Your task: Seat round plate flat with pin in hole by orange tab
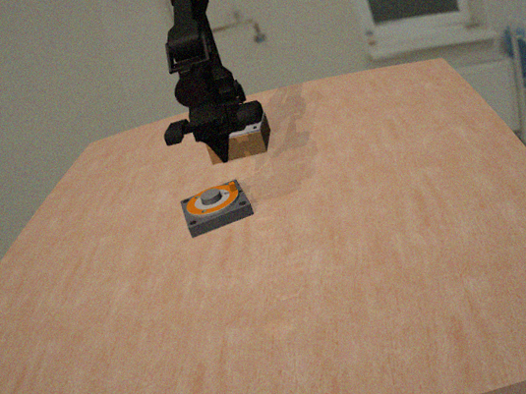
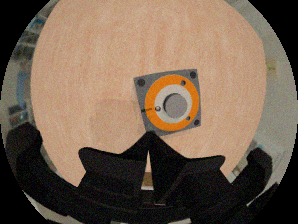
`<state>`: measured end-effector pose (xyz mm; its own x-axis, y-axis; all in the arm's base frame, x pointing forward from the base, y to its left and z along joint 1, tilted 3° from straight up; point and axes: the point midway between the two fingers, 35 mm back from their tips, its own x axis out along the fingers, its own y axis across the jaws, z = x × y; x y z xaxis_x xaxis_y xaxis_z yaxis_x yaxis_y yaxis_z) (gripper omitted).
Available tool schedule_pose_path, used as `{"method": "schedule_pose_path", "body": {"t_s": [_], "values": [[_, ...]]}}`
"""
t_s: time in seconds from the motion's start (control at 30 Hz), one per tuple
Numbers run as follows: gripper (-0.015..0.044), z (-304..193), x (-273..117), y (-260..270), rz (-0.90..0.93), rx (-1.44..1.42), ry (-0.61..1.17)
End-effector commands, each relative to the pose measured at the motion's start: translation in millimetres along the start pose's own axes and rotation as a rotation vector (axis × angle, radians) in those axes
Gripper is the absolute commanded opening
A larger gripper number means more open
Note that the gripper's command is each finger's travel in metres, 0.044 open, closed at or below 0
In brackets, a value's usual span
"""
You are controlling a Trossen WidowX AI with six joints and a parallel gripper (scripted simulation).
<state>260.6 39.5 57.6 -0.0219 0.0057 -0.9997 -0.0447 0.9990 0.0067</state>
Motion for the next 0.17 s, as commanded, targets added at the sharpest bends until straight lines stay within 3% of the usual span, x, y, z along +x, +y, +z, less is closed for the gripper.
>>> {"method": "schedule_pose_path", "body": {"t_s": [0.0, 0.13], "values": [[0.0, 0.3, 0.8, 0.0, 0.0, 0.0, 0.001], [0.0, 0.3, 0.8, 0.0, 0.0, 0.0, 0.001]]}}
